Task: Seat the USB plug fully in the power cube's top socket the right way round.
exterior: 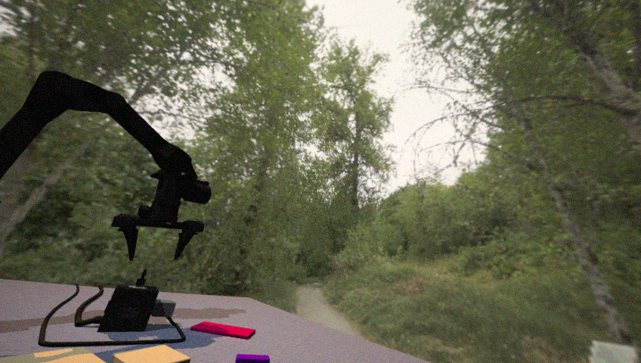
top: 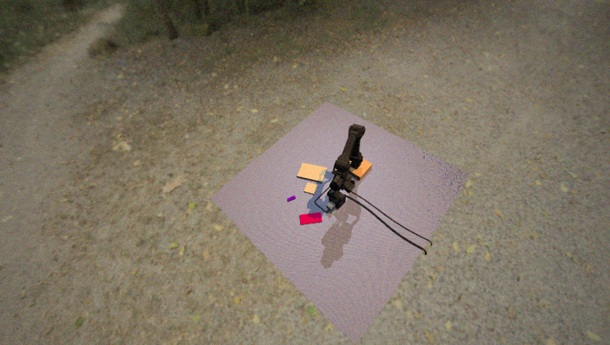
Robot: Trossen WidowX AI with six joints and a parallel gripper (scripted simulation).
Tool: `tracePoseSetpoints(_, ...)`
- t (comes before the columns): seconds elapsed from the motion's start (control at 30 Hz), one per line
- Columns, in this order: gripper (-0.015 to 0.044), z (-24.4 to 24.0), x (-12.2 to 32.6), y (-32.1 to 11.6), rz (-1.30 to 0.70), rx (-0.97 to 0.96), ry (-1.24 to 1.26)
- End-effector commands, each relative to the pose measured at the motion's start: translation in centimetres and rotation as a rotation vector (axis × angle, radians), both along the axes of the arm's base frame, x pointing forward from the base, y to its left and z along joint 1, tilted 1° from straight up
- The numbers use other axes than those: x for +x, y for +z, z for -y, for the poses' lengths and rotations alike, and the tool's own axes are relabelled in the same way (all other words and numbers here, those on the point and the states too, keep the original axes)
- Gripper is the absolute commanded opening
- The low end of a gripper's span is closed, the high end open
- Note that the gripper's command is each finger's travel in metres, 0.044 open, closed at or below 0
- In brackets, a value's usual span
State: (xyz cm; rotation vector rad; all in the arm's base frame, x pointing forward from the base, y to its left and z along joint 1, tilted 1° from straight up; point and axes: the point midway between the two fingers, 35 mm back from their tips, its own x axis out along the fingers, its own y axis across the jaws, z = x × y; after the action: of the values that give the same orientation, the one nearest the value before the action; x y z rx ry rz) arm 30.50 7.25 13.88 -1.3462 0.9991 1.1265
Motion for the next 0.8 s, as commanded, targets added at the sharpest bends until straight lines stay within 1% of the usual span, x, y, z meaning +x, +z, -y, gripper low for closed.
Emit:
tracePoseSetpoints(0.0,0.0440,1.90,-0.71,0.11,-0.171,0.013,-0.177)
tracePoseSetpoints(0.43,0.0440,1.91,-0.73,0.03,-0.171,0.013,-0.177)
tracePoseSetpoints(0.77,0.0440,1.89,-0.69,-0.84,-0.171,0.013,-0.177)
